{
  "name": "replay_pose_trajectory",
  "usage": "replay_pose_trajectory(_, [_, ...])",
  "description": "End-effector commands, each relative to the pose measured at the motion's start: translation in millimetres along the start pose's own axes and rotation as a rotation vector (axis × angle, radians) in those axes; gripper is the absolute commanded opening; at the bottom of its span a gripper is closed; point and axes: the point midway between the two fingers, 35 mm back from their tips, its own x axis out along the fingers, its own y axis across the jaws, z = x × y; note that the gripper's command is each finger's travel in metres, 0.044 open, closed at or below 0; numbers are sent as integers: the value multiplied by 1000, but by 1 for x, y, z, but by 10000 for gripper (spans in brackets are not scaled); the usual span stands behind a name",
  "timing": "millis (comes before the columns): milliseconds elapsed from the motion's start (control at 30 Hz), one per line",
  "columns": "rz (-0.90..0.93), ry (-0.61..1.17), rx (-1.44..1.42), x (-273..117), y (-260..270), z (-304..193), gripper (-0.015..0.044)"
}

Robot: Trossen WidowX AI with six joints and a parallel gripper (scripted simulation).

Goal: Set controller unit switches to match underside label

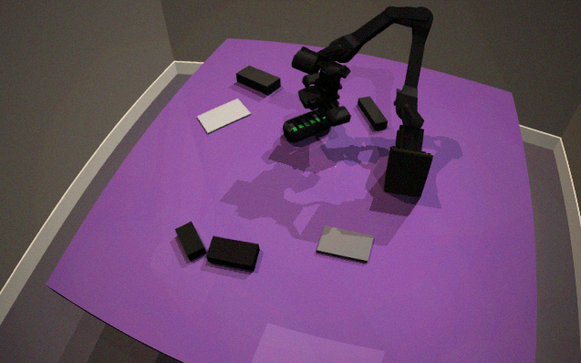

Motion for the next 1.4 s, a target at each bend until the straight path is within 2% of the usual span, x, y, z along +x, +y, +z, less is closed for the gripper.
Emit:
replay_pose_trajectory(0, [-53,11,-54,-2,17,-11,0])
replay_pose_trajectory(133, [-87,19,-92,-2,31,-18,0])
replay_pose_trajectory(1367, [-89,18,-95,49,42,-20,0])
